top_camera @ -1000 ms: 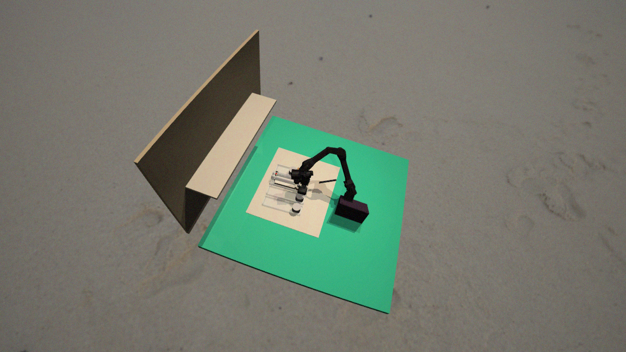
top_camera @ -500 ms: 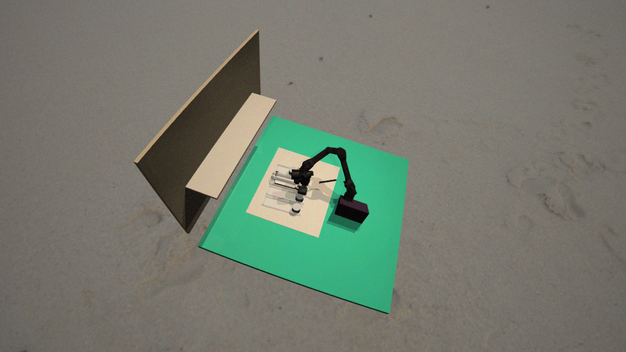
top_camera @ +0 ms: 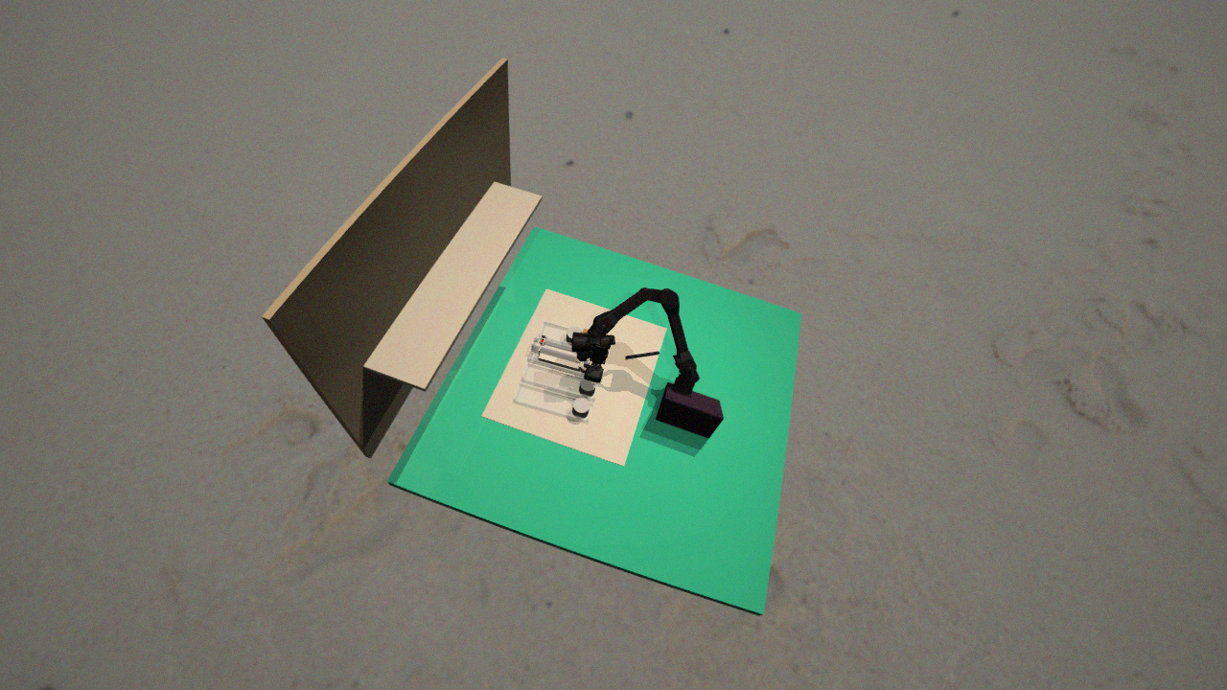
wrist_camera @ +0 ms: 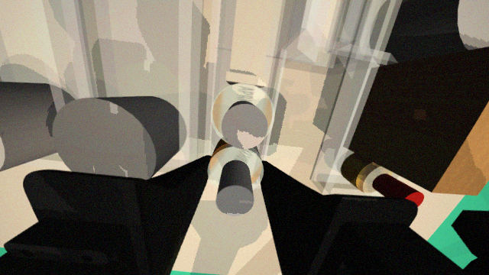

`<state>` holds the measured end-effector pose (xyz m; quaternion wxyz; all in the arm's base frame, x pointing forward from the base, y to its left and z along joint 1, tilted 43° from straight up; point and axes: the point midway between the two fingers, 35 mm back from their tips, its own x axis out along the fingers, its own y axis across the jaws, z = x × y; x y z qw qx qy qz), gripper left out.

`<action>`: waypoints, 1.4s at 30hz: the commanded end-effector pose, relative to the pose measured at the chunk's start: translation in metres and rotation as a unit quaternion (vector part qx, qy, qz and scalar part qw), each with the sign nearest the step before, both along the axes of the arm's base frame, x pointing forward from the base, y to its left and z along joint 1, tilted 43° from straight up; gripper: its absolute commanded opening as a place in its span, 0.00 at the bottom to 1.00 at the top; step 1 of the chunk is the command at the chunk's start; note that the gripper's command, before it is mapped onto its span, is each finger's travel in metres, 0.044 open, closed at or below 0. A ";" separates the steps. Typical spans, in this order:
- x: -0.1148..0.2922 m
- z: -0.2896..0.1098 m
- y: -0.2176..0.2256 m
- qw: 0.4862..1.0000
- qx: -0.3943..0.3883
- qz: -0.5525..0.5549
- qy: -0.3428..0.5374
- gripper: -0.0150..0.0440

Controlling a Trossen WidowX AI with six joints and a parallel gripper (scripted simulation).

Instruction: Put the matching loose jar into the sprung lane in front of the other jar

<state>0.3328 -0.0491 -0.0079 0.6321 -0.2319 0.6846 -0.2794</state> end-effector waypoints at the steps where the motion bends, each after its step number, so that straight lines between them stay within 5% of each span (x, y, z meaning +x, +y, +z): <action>1: 0.001 0.001 -0.001 1.000 -0.004 0.002 -0.005 0.25; 31: -0.004 0.000 0.000 1.000 -0.004 0.001 -0.004 0.25; 42: -0.004 0.000 0.000 1.000 -0.004 0.002 -0.004 0.74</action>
